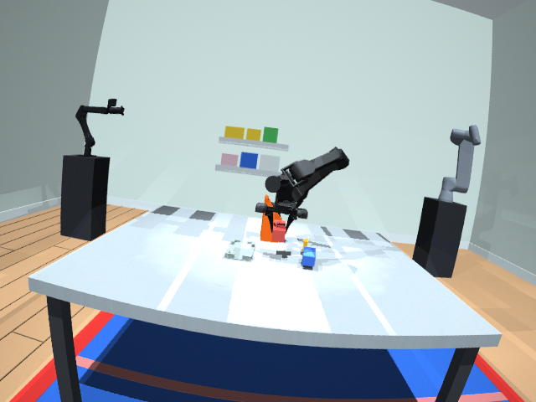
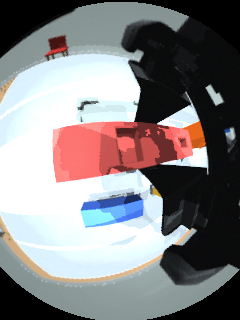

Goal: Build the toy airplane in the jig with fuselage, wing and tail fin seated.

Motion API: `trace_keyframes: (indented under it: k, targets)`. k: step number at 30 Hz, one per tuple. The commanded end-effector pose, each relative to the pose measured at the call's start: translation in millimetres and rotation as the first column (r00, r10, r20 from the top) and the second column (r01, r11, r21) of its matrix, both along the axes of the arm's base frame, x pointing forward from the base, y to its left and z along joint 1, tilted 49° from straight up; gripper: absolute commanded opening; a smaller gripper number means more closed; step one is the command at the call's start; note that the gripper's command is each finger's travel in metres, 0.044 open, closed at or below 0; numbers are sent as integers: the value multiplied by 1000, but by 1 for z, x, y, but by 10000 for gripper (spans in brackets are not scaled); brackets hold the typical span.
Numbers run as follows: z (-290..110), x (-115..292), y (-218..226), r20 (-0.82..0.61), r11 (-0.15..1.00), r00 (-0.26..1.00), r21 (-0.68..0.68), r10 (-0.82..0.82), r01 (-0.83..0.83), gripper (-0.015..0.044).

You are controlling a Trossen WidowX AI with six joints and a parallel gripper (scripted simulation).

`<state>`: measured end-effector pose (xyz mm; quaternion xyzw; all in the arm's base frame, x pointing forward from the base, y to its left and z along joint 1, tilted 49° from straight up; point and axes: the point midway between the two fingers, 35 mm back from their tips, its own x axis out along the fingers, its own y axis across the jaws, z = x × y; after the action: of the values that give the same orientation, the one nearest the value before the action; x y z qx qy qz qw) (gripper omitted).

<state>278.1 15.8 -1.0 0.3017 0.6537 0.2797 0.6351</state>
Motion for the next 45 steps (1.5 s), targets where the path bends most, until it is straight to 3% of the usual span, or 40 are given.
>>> trace_keyframes:
  k: [1, 15, 45]
  targets:
    - [9, 1, -10, 11, 1000, 1000, -6, 2, -2, 0]
    - [31, -4, -33, 11, 1000, 1000, 3, 5, -5, 0]
    - [-56, 3, -64, 16, 1000, 1000, -6, 5, -5, 0]
